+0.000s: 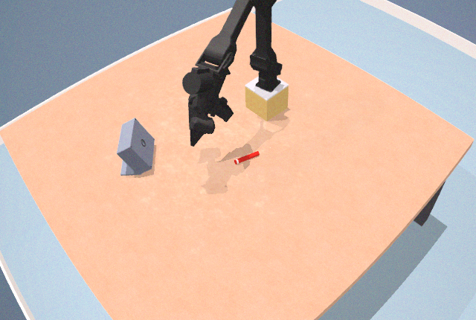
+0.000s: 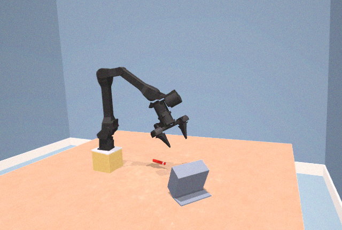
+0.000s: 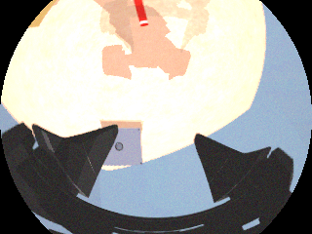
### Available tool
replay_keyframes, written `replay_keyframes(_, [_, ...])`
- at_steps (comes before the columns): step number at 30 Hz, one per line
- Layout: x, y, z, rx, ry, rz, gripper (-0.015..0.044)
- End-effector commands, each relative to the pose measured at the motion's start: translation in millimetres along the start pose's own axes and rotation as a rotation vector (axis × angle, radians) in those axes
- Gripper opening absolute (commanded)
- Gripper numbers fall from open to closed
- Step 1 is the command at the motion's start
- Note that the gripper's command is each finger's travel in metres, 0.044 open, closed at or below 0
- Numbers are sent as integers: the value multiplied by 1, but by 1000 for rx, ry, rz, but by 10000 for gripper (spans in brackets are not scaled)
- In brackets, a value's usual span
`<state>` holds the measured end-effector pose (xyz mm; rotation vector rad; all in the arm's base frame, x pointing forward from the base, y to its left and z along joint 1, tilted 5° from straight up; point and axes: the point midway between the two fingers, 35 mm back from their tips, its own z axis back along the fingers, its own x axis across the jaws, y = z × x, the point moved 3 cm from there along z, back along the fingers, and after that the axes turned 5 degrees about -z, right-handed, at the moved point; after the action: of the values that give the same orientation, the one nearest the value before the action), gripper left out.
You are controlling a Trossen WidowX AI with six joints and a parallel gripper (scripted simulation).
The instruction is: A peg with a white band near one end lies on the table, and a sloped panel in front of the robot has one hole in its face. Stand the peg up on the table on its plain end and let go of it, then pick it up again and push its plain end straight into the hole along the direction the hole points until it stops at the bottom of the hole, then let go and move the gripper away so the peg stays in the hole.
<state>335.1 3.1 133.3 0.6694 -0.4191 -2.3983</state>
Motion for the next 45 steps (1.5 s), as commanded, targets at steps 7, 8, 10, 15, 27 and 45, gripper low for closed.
replay_keyframes(7, [7, -55, -11, -293, -119, 179, 440])
replay_keyframes(8, [8, -60, -11, -320, -130, 194, 440])
replay_keyframes(10, [10, -69, -11, -374, -152, 223, 440])
replay_keyframes(15, [16, -92, -9, -510, -208, 291, 440])
replay_keyframes(27, [21, -112, -5, -628, -258, 345, 440])
replay_keyframes(45, [27, -122, -31, -628, -258, 345, 440])
